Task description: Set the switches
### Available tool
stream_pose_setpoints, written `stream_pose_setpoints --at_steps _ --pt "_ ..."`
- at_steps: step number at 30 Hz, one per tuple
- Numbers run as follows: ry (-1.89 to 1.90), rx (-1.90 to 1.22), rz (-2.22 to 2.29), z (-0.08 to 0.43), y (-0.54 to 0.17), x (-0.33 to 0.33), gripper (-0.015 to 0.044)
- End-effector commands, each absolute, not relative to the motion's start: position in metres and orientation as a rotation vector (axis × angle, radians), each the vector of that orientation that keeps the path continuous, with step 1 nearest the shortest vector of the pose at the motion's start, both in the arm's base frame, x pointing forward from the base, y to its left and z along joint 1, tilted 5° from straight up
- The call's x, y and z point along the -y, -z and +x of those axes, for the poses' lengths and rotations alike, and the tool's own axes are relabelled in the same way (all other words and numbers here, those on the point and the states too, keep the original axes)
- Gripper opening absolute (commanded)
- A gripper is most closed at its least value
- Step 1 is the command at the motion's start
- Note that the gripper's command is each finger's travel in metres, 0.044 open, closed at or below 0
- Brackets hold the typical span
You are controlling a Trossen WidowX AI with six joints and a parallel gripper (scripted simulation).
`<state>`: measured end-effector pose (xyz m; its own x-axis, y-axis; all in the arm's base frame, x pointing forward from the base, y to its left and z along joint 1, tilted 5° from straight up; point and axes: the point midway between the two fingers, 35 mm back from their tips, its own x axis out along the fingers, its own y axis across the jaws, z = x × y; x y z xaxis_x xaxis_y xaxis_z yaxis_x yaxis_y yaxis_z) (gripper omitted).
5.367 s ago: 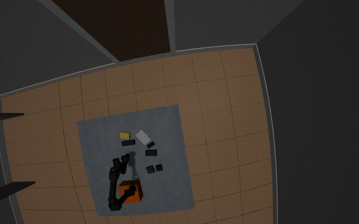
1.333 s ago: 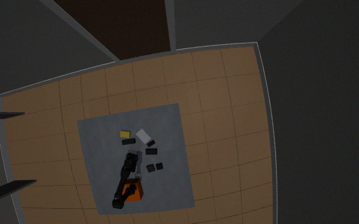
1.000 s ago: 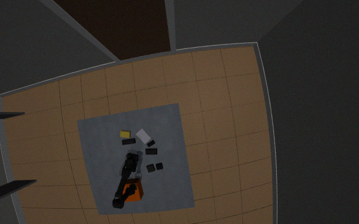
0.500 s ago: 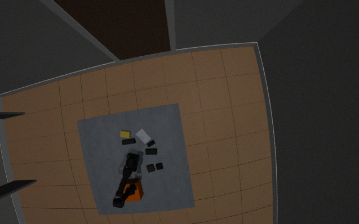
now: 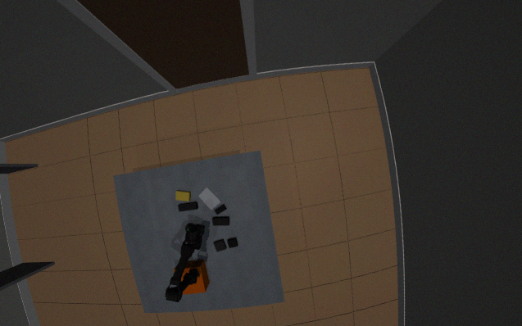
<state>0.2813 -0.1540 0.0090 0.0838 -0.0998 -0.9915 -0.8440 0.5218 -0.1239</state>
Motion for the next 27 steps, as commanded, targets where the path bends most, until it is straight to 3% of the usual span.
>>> stream_pose_setpoints --at_steps 1,27 --pt "-0.715 -1.385 -0.880 0.281 0.000 0.148 0.0338" --pt "-0.715 -1.385 -0.880 0.280 0.018 0.153 0.0338"
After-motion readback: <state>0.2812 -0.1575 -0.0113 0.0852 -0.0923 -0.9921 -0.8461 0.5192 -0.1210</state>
